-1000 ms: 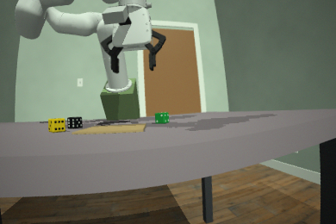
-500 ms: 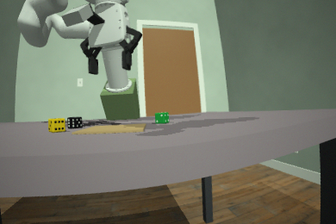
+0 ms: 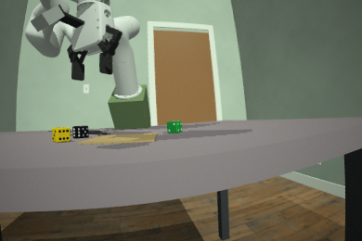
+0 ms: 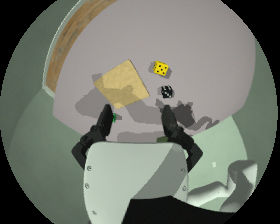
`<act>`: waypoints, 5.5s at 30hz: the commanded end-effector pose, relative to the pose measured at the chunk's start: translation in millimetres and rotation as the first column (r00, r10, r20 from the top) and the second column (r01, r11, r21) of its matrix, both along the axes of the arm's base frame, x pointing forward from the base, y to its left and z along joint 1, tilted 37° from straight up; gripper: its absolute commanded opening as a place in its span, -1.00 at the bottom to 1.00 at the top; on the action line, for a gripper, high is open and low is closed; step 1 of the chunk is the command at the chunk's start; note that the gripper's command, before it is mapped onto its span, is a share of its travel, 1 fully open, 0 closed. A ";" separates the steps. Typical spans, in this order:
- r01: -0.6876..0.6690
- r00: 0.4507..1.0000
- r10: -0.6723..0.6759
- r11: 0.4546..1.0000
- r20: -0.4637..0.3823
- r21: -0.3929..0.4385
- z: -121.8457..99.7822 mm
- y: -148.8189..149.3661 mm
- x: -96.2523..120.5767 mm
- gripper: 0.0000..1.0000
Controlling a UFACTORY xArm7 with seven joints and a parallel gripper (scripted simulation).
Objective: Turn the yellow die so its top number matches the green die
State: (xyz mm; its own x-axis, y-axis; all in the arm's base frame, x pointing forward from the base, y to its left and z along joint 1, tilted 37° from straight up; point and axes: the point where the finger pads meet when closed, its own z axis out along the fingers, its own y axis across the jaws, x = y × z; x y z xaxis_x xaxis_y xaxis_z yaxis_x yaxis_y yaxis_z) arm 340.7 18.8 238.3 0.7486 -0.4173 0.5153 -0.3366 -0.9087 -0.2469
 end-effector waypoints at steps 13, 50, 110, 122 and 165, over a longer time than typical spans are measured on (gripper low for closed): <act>0.105 0.994 -0.107 0.992 0.018 0.075 7.1 -44.3 1.2 1.00; 0.165 0.985 -0.170 0.979 0.028 0.118 2.9 -70.1 5.6 1.00; 0.164 0.985 -0.168 0.979 0.027 0.118 -31.2 -68.9 31.4 -0.05; 0.164 0.985 -0.168 0.979 0.027 0.118 -41.6 -68.8 39.3 -0.05; 0.164 0.985 -0.168 0.979 0.027 0.118 -67.9 -68.5 59.4 -0.05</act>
State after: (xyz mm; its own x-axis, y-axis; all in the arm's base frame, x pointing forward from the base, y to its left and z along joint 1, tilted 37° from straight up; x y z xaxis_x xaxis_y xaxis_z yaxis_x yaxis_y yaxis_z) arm 400.0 -49.6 169.5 0.6464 -0.5926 0.4806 -0.4696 -0.8055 -0.3616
